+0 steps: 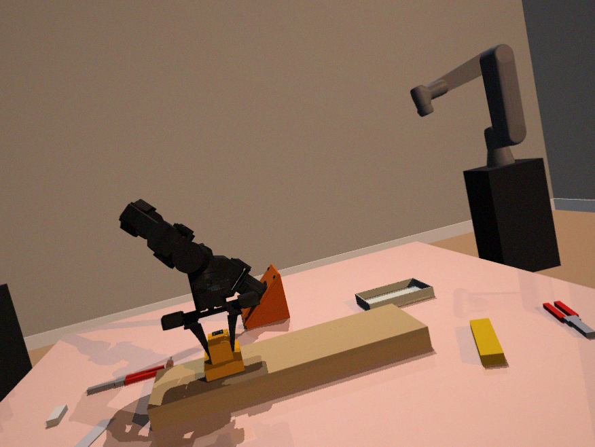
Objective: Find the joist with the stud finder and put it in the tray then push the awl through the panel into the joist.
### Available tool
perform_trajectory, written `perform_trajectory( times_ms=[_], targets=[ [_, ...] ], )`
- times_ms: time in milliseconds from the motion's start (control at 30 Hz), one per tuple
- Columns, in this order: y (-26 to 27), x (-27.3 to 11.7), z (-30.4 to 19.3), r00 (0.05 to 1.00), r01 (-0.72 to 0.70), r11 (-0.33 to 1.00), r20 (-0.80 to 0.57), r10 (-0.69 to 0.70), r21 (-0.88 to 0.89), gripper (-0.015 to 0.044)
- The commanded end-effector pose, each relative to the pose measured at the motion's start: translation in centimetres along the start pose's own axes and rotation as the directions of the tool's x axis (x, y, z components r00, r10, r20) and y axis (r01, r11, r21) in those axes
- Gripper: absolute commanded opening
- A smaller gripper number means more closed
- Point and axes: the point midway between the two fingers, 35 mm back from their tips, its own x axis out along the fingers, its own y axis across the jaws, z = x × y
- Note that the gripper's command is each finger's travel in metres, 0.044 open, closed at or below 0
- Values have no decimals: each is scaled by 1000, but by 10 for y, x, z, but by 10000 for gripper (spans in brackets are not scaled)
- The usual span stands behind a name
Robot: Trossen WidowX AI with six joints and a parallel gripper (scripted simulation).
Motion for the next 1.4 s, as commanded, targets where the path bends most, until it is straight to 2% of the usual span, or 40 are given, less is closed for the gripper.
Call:
perform_trajectory(
  times_ms=[0, 1200, 1367],
  targets=[
    [-11, 0, 0, 1000, 4, 1000, -2, -4, 6, 0],
    [-79, -1, 0, 1000, 8, 1000, -1, -8, 5, 0],
    [-74, -1, 0, 1000, 5, 1000, 0, -5, 2, 0]
  ],
)
